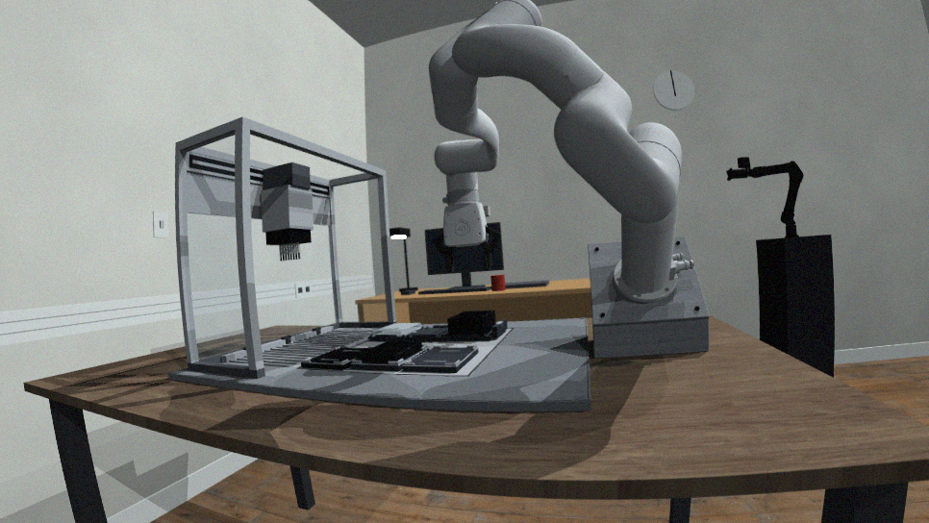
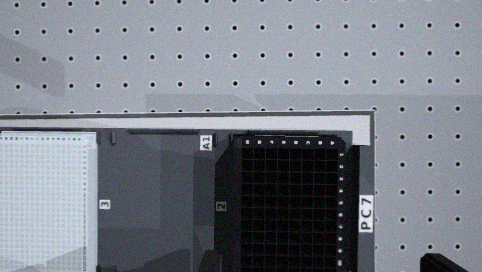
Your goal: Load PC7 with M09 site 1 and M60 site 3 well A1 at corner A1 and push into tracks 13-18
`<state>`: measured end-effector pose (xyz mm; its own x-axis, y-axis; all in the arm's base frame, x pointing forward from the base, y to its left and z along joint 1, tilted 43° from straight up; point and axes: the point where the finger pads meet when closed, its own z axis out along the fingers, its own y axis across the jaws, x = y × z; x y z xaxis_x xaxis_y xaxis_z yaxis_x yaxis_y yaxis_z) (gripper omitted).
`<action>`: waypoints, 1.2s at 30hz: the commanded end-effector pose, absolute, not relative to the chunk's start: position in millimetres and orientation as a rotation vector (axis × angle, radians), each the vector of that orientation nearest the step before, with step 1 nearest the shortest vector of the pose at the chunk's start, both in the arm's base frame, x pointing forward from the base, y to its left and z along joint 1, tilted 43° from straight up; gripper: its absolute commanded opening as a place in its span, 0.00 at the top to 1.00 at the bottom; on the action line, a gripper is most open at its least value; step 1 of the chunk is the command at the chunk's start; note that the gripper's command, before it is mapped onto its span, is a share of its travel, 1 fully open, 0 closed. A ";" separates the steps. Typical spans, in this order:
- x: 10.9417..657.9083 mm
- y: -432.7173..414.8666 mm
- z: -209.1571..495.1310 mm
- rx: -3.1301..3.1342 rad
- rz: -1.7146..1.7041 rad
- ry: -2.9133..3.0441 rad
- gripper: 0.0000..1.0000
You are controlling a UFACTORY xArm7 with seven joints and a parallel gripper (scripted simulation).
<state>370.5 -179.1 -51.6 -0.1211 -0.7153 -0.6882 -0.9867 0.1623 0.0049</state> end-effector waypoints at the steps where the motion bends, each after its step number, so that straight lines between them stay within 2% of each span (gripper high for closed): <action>1: 370.5 -183.9 -48.1 -1.609 0.641 1.902 0.00; 12: 370.5 -183.9 -48.1 -1.609 0.641 1.902 0.00; 36: 449.5 -127.7 -23.3 -1.627 0.632 1.881 0.00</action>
<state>445.9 -126.5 -24.8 -0.0964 -0.7184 -0.6889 -0.9894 0.1444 -0.0121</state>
